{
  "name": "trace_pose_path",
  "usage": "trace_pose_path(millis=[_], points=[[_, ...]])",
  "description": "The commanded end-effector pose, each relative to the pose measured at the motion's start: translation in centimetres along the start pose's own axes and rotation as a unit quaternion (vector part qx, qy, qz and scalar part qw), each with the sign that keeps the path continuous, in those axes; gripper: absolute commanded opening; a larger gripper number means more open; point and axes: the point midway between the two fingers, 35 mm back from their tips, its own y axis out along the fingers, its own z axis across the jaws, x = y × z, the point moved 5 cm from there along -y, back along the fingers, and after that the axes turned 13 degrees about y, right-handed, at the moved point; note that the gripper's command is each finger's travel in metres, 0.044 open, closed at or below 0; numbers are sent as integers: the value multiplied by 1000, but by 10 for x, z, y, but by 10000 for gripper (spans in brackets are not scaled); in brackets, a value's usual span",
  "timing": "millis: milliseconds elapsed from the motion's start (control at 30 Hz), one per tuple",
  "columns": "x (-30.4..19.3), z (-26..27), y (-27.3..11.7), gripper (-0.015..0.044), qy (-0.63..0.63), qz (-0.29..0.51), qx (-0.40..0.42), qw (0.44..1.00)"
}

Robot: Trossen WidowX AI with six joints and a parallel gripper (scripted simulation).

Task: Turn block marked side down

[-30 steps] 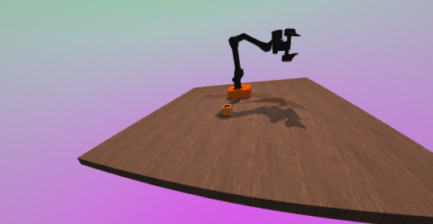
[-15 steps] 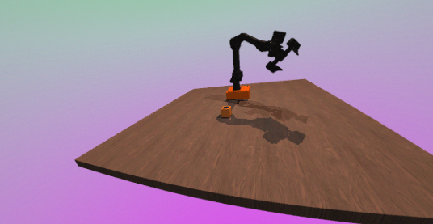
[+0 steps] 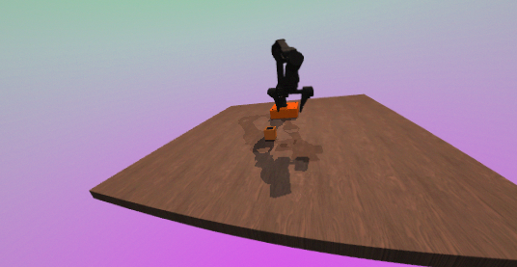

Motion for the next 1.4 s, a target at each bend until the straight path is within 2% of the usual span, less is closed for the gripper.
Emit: trace_pose_path(millis=[0,133,200,433,600,1367], points=[[9,-47,14,440,-34,93,-29,995],[14,-111,19,440,-57,222,-27,973],[14,-122,18,440,-58,243,-22,968],[13,-120,18,440,-58,243,-22,968],[-4,-120,49,440,-57,243,-22,968],[-21,-123,80,440,-57,243,-22,968]])
